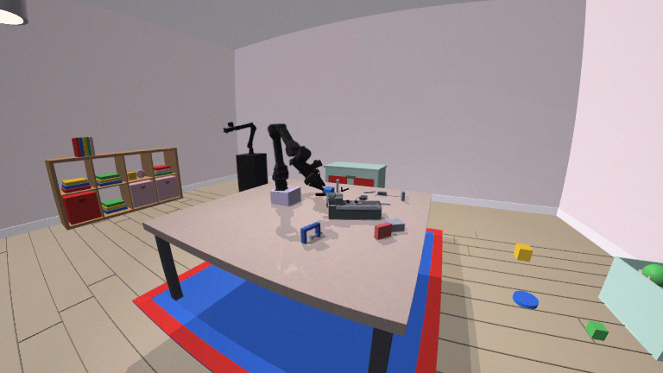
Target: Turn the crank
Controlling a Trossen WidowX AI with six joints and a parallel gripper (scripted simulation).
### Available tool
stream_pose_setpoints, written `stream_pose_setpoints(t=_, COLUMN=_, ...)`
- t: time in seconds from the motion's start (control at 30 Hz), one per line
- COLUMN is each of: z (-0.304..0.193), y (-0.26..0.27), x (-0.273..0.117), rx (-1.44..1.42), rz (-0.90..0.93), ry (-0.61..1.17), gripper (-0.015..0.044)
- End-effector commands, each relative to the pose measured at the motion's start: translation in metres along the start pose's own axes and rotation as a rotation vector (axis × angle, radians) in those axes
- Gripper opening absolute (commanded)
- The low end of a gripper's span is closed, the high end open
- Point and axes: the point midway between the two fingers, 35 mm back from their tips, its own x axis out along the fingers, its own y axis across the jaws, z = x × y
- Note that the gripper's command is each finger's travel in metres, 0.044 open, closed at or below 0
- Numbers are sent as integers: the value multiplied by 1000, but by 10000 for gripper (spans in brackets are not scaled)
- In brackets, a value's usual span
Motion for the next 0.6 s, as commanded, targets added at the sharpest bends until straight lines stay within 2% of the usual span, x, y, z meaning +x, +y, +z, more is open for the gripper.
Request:
stream_pose_setpoints(t=0.0, z=-9, y=4, x=6, rx=19, rz=16, ry=11, gripper=440)
stream_pose_setpoints(t=0.57, z=-29, y=4, x=26, rx=20, rz=16, ry=11, gripper=440)
